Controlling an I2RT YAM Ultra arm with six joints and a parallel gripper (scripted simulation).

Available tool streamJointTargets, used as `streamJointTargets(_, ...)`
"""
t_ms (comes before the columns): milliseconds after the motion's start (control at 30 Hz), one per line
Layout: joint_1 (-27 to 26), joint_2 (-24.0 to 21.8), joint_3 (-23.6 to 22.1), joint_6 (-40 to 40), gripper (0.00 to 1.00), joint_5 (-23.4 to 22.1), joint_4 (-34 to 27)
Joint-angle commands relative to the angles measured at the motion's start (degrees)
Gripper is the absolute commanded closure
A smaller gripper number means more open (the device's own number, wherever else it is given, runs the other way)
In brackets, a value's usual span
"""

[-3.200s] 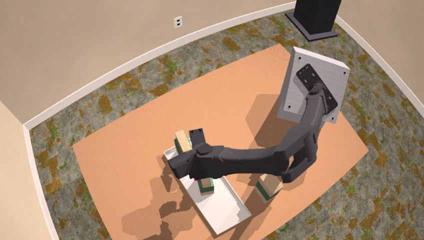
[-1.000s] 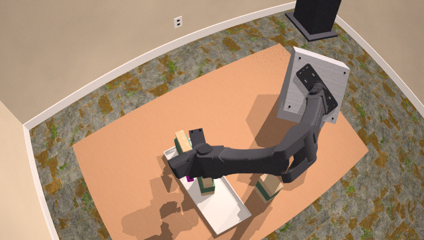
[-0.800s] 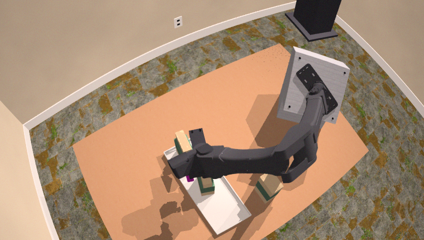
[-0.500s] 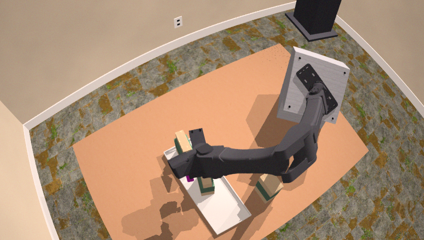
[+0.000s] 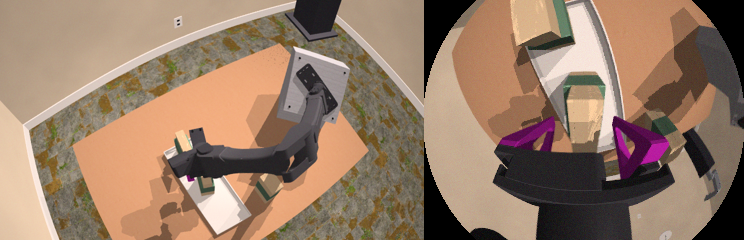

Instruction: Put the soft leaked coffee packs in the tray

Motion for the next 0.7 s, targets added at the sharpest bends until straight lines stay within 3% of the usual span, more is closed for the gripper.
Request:
streamJointTargets(0, -4.54, -4.16, 2.12, -3.25, 0.21, -1.35, -6.00)
streamJointTargets(167, -9.10, -6.60, 4.45, -8.35, 0.21, -3.66, -14.30)
streamJointTargets(233, -10.07, -4.57, 5.47, -9.66, 0.21, -4.30, -16.45)
streamJointTargets(667, -10.29, -3.65, 7.08, -11.36, 0.21, -3.70, -18.95)
